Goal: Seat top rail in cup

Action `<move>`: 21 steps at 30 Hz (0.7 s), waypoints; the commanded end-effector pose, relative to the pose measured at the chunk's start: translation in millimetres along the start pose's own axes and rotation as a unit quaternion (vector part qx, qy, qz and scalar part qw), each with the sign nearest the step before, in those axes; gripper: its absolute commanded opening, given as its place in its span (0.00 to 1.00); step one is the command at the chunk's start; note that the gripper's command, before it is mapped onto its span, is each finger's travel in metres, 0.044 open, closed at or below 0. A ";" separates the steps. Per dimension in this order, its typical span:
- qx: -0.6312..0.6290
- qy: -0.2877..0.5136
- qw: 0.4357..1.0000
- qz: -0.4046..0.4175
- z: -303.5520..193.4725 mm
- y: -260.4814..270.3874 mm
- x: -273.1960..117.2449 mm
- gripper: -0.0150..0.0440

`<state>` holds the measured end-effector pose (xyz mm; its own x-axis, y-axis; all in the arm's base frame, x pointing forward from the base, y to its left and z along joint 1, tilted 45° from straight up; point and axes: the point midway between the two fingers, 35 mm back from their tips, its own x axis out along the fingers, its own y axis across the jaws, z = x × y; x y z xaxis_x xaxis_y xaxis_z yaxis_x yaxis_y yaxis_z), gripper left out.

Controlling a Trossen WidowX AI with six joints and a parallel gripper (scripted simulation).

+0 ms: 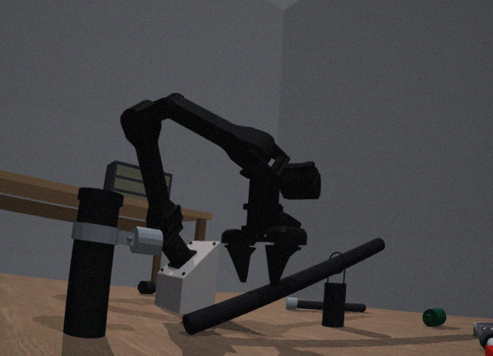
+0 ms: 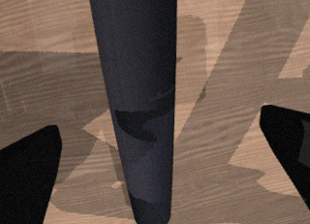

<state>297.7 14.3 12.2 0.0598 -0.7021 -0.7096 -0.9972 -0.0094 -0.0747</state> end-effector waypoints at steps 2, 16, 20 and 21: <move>-0.003 0.003 1.000 0.002 -0.4 1.0 9.4 1.00; -0.003 0.003 1.000 0.001 -0.5 0.5 32.3 1.00; -0.003 0.003 1.000 0.001 -0.7 0.7 38.8 1.00; -0.003 0.003 1.000 0.001 -0.8 0.8 40.4 1.00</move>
<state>300.6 -9.7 -11.8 0.0596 -0.7022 -0.7095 -0.9971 -0.0088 -0.0750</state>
